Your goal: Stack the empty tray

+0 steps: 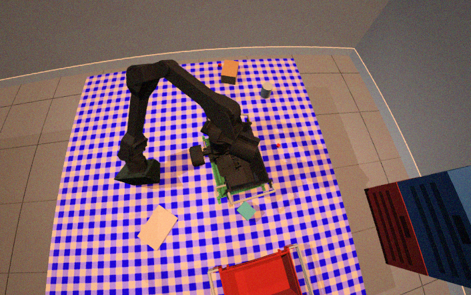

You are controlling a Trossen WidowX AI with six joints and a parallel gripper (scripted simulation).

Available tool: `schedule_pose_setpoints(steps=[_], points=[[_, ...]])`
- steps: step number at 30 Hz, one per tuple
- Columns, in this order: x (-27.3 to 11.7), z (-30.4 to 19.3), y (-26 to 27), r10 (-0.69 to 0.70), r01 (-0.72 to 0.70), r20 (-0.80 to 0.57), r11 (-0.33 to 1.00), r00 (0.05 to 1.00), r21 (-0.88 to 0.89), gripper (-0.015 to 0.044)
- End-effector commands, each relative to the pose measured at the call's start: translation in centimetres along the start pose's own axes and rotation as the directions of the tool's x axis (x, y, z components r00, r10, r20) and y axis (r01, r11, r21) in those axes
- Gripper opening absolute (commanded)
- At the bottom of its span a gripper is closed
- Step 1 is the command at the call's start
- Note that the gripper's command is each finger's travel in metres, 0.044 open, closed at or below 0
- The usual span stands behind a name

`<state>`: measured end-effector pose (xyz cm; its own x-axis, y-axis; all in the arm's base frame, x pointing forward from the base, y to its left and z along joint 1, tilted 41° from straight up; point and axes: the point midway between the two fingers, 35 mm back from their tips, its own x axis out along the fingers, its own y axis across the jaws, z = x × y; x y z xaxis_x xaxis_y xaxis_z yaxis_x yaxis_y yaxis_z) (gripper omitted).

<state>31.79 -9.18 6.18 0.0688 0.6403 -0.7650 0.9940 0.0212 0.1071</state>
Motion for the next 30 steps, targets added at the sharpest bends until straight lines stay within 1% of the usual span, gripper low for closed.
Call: schedule_pose_setpoints(steps=[1,30], points=[[0.1,0.1,0.2,0.025,-0.025,0.003,1.000,1.000,0.005,0.0000],[2.4,0.0,-1.2,0.025,-0.025,0.002,1.000,1.000,0.005,0.0000]])
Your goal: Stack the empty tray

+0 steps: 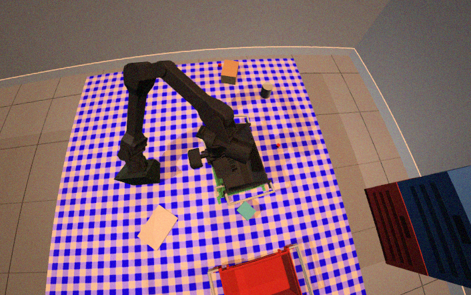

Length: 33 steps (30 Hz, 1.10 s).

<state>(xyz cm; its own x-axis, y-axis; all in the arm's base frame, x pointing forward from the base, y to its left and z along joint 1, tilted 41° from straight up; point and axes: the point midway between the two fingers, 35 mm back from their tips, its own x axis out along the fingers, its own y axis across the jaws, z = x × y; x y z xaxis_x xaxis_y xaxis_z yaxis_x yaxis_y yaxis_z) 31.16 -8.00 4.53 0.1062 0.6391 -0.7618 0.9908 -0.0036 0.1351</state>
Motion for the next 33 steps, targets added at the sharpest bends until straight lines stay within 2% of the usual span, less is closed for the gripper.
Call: schedule_pose_setpoints(steps=[1,33], points=[[0.4,-0.1,-0.5,-0.012,0.012,0.000,1.000,1.000,0.004,0.0000],[1.8,0.0,-1.3,-0.012,0.012,-0.001,1.000,1.000,0.004,0.0000]])
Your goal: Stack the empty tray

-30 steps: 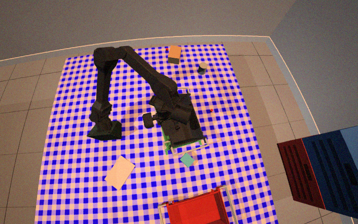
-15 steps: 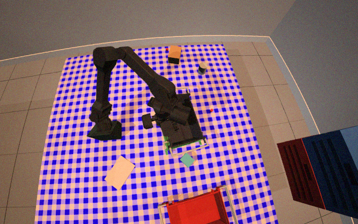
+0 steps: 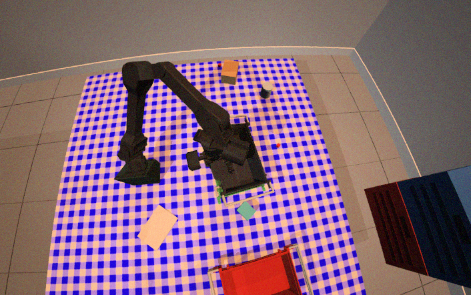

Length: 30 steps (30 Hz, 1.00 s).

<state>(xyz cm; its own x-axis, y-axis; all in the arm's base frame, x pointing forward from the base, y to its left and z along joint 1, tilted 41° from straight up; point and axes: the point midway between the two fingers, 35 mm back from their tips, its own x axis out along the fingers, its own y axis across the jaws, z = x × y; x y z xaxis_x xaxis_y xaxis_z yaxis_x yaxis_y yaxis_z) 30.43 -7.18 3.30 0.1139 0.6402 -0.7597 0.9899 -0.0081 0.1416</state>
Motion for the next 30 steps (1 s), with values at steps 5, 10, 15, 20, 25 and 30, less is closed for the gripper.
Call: schedule_pose_setpoints(steps=[5,10,15,20,25,30], points=[[0.55,-0.12,-0.45,-0.020,0.020,0.001,1.000,1.000,0.005,0.0000],[1.10,-0.11,-0.71,-0.020,0.020,0.001,1.000,1.000,0.005,0.0000],[1.18,-0.11,-0.75,-0.020,0.020,0.000,1.000,1.000,0.005,0.0000],[1.18,-0.11,-0.75,-0.020,0.020,0.000,1.000,1.000,0.005,0.0000],[1.18,-0.11,-0.75,-0.020,0.020,0.000,1.000,1.000,0.005,0.0000],[1.21,-0.11,-0.76,-0.020,0.020,0.000,1.000,1.000,0.005,0.0000]])
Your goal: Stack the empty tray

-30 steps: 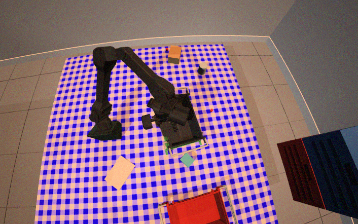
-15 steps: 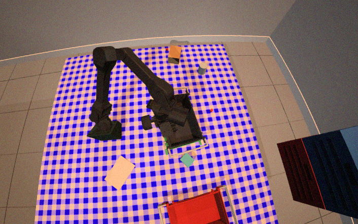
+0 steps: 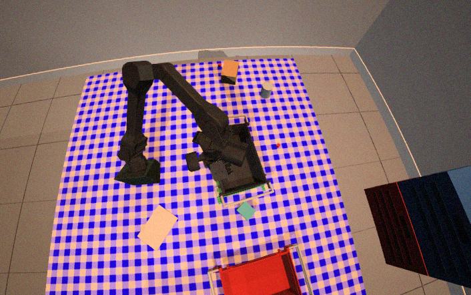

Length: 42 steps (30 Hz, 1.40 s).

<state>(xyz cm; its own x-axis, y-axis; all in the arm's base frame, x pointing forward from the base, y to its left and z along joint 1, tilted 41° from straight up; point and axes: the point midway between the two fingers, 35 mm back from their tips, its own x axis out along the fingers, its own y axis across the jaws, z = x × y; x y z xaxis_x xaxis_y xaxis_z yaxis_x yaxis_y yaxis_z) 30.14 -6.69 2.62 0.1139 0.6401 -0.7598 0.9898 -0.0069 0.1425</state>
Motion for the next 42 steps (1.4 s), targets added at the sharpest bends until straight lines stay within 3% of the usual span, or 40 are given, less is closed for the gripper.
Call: schedule_pose_setpoints(steps=[1,42], points=[[0.46,-0.14,-0.40,-0.020,0.020,0.000,1.000,1.000,0.007,0.0000],[1.19,-0.13,-0.70,-0.020,0.020,0.000,1.000,1.000,0.007,0.0000]])
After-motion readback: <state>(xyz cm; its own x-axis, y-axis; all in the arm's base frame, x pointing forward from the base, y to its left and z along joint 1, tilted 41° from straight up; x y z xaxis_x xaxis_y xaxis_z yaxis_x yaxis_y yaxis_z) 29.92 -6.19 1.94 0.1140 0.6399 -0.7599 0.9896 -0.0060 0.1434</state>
